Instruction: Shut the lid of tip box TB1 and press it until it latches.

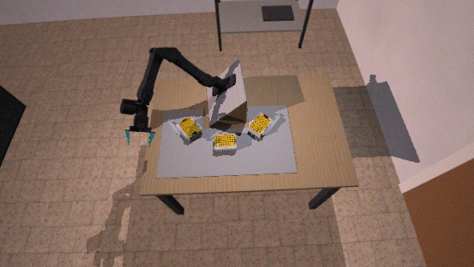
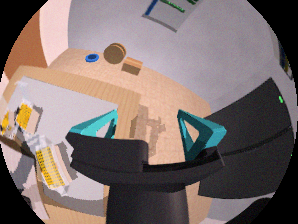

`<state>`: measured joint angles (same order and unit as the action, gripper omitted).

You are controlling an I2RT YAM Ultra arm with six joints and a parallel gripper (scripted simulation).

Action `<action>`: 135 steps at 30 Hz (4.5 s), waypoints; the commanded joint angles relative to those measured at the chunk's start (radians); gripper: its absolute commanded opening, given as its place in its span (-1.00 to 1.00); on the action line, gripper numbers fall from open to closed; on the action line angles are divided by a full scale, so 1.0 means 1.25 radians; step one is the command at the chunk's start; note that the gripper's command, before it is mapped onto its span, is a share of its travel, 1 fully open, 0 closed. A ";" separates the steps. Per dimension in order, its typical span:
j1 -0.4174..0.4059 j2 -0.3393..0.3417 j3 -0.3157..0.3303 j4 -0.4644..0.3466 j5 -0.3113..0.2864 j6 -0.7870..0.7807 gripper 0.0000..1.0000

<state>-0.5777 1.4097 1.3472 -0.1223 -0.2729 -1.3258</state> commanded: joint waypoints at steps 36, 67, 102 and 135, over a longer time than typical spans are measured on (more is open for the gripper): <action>0.089 -0.059 -0.005 -0.196 0.029 0.200 -1.00; 0.213 -0.129 -0.133 -0.420 0.092 0.469 -1.00; 0.350 -0.188 -0.203 -0.718 0.163 0.794 -1.00; 0.726 0.037 -0.137 -0.869 0.537 1.248 -1.00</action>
<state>0.2871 1.4254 1.1301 -1.2018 0.2932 0.1513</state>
